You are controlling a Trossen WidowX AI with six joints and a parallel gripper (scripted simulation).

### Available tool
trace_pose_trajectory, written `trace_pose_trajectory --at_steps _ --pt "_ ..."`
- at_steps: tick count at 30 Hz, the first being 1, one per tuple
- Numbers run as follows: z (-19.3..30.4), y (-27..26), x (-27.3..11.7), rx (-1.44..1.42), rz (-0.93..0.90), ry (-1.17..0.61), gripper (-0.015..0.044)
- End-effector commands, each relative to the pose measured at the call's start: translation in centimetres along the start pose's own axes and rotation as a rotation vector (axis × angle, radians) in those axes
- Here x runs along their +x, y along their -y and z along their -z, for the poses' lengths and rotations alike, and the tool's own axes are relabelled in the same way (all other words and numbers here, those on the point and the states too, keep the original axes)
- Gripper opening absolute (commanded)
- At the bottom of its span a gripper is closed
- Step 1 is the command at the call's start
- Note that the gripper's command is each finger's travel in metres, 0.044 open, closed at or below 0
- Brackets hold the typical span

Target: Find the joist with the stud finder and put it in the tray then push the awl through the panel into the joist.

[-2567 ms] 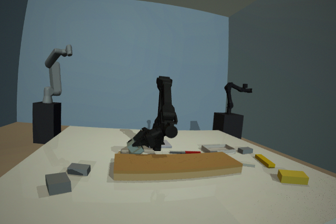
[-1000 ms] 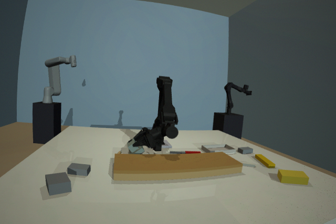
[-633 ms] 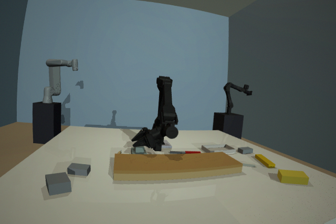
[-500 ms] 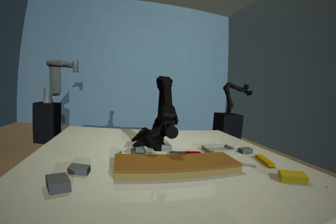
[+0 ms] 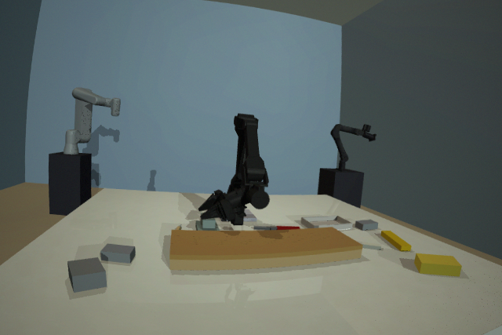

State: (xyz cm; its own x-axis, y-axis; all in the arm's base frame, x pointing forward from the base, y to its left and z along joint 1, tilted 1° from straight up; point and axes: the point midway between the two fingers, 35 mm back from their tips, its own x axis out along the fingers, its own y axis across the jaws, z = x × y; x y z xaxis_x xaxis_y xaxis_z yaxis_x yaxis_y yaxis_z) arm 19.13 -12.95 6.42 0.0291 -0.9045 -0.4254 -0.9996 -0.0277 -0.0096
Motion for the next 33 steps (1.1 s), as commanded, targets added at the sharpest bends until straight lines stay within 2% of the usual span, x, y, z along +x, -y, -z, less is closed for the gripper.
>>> trace_pose_trajectory --at_steps 1,18,22,26,33 --pt "-0.1 0.0 -0.4 0.003 0.0 0.005 0.044" --pt "0.0 0.0 -1.8 0.003 0.0 0.004 0.044" --pt "2.3 0.3 -2.7 0.002 0.0 0.002 0.044" --pt "6.6 0.1 -4.4 0.001 0.001 -0.001 0.044" --pt "6.1 0.3 -4.2 0.091 -0.005 0.018 0.044"
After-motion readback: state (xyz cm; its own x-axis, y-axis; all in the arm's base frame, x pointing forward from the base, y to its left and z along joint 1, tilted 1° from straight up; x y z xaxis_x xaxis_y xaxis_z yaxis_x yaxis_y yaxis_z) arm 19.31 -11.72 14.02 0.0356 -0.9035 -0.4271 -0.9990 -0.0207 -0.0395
